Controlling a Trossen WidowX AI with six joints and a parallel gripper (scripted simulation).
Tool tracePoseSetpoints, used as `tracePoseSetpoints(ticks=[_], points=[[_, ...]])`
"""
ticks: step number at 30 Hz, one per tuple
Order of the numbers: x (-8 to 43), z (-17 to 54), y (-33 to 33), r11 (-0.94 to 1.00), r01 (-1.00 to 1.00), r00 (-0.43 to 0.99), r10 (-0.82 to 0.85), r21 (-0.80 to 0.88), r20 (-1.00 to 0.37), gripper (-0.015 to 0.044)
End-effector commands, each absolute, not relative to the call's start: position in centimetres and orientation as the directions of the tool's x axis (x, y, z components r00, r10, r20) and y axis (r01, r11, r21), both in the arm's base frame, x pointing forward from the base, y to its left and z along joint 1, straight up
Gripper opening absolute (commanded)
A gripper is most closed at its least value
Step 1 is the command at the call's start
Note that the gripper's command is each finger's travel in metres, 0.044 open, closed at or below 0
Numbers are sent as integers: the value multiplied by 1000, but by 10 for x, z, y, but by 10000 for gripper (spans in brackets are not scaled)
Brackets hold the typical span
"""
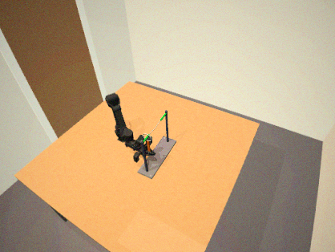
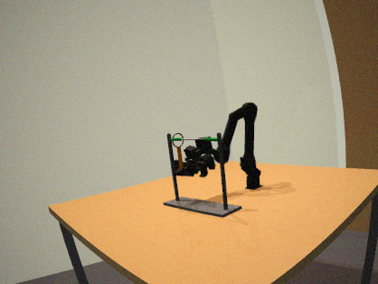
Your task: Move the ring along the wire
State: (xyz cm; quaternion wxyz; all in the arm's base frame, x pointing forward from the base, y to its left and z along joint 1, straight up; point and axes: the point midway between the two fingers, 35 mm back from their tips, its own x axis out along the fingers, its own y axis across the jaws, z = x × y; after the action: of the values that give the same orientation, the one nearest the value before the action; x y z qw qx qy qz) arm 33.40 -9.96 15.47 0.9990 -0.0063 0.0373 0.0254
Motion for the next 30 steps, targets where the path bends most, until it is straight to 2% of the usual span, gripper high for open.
tracePoseSetpoints(ticks=[1, 30], points=[[334, 157, -99, 998, -55, 996, 54, -14, -68, -150], [333, 157, -74, 998, -58, 996, 57, -10, -69, -150]])
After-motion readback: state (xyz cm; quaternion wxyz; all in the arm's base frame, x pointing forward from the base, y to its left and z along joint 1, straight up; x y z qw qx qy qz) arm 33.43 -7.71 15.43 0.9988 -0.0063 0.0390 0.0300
